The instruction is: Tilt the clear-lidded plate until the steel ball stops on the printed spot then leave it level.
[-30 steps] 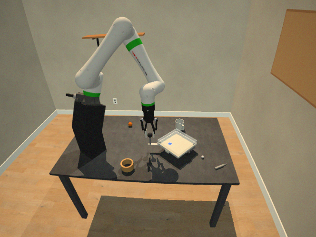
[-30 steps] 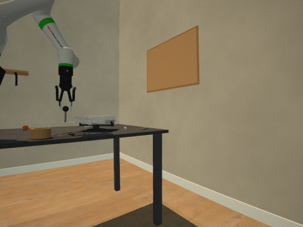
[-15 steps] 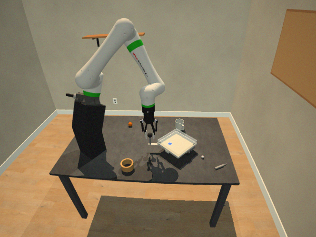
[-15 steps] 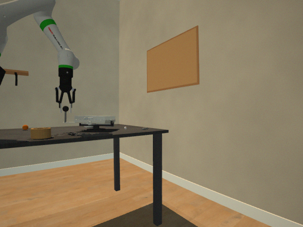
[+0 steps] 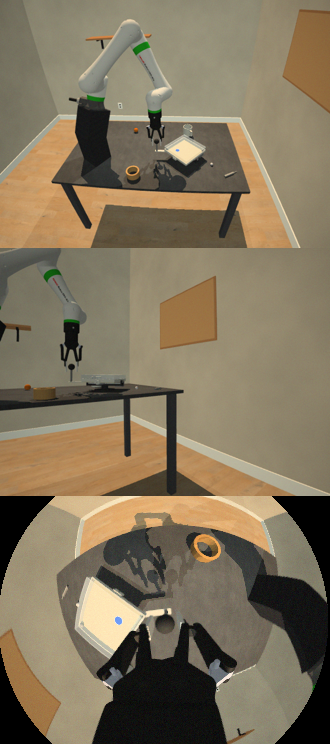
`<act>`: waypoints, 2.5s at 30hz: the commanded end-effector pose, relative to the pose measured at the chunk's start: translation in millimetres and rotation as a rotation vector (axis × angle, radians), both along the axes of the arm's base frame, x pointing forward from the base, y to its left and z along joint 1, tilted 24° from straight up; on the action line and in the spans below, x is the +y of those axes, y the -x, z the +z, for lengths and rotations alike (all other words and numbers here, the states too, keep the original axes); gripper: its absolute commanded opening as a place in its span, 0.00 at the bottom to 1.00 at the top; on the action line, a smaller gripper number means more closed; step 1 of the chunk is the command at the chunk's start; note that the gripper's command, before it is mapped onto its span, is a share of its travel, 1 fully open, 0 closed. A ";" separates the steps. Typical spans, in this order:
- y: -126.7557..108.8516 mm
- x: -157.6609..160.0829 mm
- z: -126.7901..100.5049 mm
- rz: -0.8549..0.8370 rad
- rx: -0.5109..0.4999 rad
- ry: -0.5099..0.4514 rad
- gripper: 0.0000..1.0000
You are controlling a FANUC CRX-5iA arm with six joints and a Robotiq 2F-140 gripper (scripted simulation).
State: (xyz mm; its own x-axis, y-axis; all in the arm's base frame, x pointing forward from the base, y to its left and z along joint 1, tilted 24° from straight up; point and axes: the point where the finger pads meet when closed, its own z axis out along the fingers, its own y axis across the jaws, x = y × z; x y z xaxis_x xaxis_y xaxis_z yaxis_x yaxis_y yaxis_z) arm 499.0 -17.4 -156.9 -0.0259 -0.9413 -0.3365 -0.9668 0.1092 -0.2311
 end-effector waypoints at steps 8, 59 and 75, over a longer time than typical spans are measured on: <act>-0.1 -0.2 0.1 0.000 0.000 0.000 0.42; -0.1 -0.2 0.1 0.000 0.000 0.000 0.10; 0.3 0.5 -2.0 0.000 0.000 0.000 0.10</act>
State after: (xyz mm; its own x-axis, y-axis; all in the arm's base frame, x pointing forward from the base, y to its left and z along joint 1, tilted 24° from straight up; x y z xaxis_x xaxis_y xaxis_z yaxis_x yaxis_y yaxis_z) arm 498.7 -16.8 -158.7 -0.0259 -0.9413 -0.3364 -0.9668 0.1092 -0.2312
